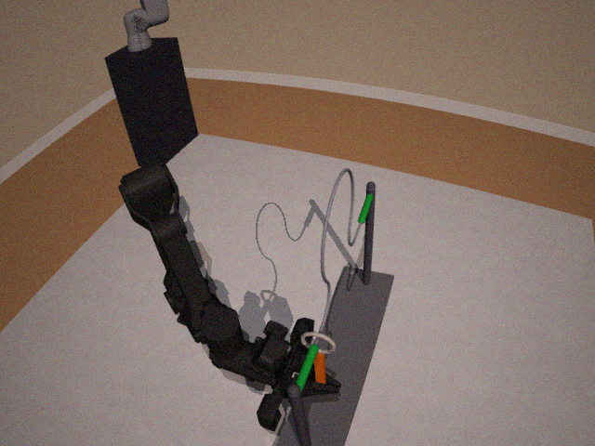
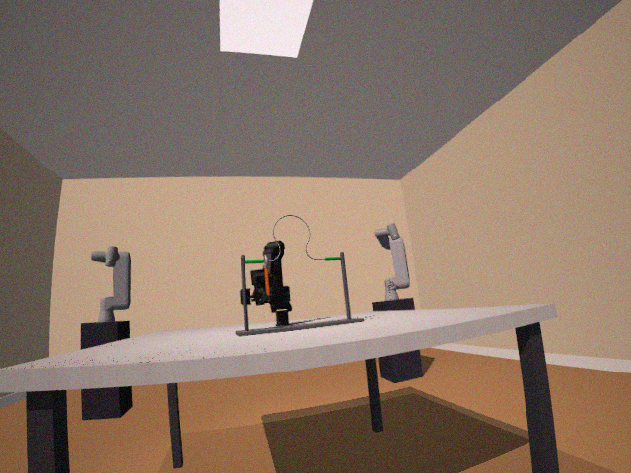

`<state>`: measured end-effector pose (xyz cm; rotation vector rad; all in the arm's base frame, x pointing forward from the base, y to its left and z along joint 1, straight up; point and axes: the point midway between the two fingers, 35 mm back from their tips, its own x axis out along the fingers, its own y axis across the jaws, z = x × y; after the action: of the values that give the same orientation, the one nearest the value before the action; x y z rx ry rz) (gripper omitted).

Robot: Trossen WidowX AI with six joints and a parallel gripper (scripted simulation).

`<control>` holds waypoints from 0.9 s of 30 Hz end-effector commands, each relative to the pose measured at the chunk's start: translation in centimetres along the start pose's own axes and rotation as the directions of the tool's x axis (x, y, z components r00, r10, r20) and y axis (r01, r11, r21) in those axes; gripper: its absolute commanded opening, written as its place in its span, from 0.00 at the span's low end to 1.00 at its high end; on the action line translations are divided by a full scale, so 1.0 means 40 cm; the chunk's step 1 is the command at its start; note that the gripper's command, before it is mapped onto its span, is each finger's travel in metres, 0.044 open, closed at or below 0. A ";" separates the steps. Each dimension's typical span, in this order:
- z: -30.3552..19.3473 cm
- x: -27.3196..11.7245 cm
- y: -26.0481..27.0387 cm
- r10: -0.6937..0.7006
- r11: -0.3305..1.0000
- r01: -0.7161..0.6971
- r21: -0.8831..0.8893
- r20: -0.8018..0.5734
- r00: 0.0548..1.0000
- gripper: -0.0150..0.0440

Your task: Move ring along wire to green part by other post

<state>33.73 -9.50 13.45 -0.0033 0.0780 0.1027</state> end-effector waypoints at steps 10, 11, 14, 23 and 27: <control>0.006 -0.003 0.051 0.000 0.998 -0.001 0.057 0.008 1.000 0.00; 0.006 -0.003 0.056 0.001 0.998 -0.001 0.066 0.008 1.000 0.00; 0.007 -0.003 0.070 0.003 0.996 -0.004 0.091 0.009 1.000 0.00; 0.014 -0.003 0.132 0.014 0.976 -0.016 0.218 0.011 1.000 0.00; 0.023 -0.004 0.165 0.020 0.956 -0.023 0.294 0.013 1.000 0.00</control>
<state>33.22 -3.86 14.03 0.2413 0.0858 0.1130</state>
